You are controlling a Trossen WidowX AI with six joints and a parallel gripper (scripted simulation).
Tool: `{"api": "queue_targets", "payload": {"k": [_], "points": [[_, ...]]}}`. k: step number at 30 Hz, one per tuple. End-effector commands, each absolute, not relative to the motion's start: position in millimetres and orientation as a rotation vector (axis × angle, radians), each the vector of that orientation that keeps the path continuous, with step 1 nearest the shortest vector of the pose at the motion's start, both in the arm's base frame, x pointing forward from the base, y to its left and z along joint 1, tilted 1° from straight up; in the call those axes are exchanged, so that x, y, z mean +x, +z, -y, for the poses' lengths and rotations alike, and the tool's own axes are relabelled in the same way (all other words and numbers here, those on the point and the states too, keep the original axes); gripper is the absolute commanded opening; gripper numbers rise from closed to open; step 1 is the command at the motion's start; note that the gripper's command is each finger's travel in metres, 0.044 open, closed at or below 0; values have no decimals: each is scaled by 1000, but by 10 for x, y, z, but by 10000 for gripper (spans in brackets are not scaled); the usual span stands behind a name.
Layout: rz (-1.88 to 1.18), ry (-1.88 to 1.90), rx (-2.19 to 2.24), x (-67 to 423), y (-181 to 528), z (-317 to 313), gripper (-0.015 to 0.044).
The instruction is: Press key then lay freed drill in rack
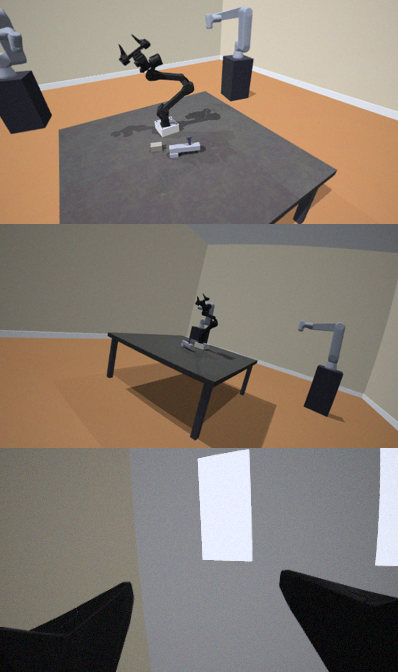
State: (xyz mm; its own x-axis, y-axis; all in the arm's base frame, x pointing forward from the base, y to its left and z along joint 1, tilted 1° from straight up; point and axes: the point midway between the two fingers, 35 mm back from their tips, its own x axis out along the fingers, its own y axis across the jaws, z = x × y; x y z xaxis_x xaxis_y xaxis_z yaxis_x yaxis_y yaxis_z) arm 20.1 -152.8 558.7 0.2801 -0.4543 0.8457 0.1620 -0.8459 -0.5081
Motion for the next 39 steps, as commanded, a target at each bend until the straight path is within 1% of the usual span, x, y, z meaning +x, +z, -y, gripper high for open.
{"api": "queue_targets", "payload": {"k": [1, 9, 15, 21, 28, 33, 39], "points": [[-262, -1604, -2049, 201, 5587, 1528, 374], [-256, -1599, -2036, 204, 5583, 1547, 164], [-106, -1419, -1622, 436, 5377, 2142, 6], [-21, -1167, -1189, 999, 4977, 2623, 0], [-33, -855, -729, 1875, 4358, 2781, 0], [-130, -652, -431, 2521, 3841, 2643, 0], [-315, -435, -133, 3166, 3193, 2173, 0]]}}
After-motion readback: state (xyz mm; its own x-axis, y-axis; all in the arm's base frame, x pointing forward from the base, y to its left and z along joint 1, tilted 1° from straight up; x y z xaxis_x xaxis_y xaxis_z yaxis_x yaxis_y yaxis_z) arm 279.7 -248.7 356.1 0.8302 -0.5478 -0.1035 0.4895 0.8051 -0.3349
